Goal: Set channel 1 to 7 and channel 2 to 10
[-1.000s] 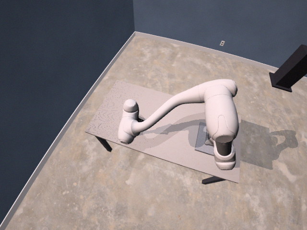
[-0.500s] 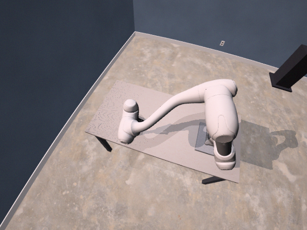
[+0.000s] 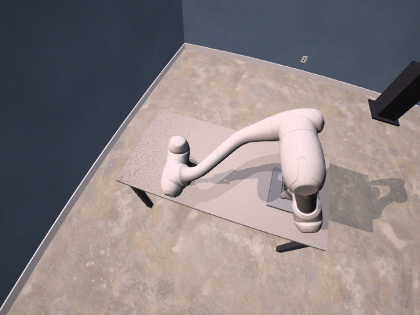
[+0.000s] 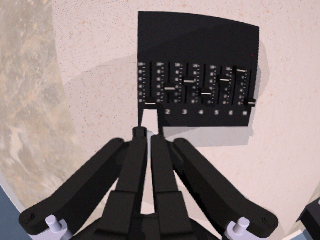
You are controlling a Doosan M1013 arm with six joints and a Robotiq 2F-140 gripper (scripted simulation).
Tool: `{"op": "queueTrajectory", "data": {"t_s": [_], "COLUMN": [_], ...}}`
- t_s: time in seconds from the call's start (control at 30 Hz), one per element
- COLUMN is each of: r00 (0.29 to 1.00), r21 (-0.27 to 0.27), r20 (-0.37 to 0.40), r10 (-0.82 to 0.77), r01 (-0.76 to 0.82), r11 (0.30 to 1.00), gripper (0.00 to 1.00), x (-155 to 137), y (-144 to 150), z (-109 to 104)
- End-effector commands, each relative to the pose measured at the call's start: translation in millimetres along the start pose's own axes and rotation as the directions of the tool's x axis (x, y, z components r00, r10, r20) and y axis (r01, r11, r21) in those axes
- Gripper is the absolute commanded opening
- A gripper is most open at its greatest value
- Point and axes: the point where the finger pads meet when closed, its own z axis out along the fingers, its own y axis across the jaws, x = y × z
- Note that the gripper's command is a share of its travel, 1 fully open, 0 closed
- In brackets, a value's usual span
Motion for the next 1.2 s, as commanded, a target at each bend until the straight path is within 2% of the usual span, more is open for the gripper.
{"op": "queueTrajectory", "data": {"t_s": [0.0, 1.17], "r00": [1.0, 1.0], "r21": [0.0, 0.0], "r20": [0.0, 0.0], "r10": [0.0, 0.0], "r01": [0.0, 0.0], "r11": [1.0, 1.0], "gripper": [0.1, 0.1], "x": [1, 17], "y": [0, 0], "z": [0, 0]}}
